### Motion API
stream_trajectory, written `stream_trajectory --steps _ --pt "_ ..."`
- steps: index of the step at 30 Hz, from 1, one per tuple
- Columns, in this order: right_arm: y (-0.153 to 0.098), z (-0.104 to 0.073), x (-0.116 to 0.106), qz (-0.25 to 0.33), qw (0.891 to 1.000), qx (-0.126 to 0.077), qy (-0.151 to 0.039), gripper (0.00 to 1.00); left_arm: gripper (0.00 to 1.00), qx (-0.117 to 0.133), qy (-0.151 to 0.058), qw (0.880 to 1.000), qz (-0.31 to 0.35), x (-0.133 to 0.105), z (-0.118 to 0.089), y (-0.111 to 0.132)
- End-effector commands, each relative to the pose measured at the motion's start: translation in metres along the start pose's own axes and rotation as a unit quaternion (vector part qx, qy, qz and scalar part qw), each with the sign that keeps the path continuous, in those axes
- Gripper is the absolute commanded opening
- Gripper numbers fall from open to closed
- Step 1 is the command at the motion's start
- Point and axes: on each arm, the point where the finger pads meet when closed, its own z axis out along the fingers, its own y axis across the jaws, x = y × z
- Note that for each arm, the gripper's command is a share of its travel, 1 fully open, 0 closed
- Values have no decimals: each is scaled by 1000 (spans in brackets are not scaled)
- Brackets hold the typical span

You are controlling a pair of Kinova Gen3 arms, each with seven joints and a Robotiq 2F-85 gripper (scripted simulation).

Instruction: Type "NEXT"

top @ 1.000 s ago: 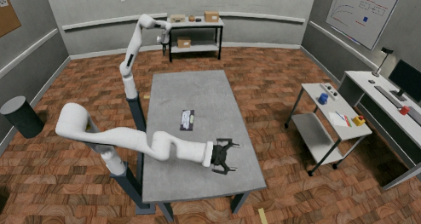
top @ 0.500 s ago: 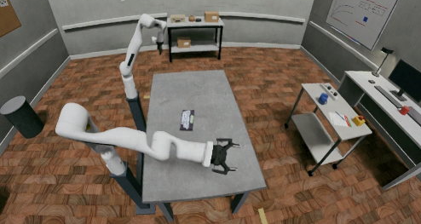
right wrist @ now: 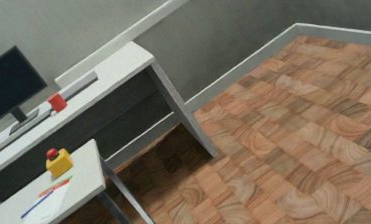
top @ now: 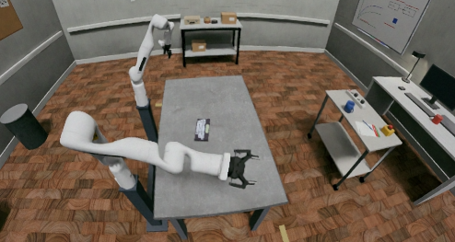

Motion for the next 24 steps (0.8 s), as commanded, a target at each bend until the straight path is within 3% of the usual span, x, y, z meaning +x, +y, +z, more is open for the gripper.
stream_trajectory --steps 1,19,24 --pt "-1 0 1 -1 1000 0 1 1000 1000 7 6 999 -33 10 5 11" --pt "-1 0 1 -1 1000 0 1 1000 1000 39 14 981 -187 54 19 55" --pt "-1 0 1 -1 1000 0 1 1000 1000 51 17 968 -246 71 23 70"
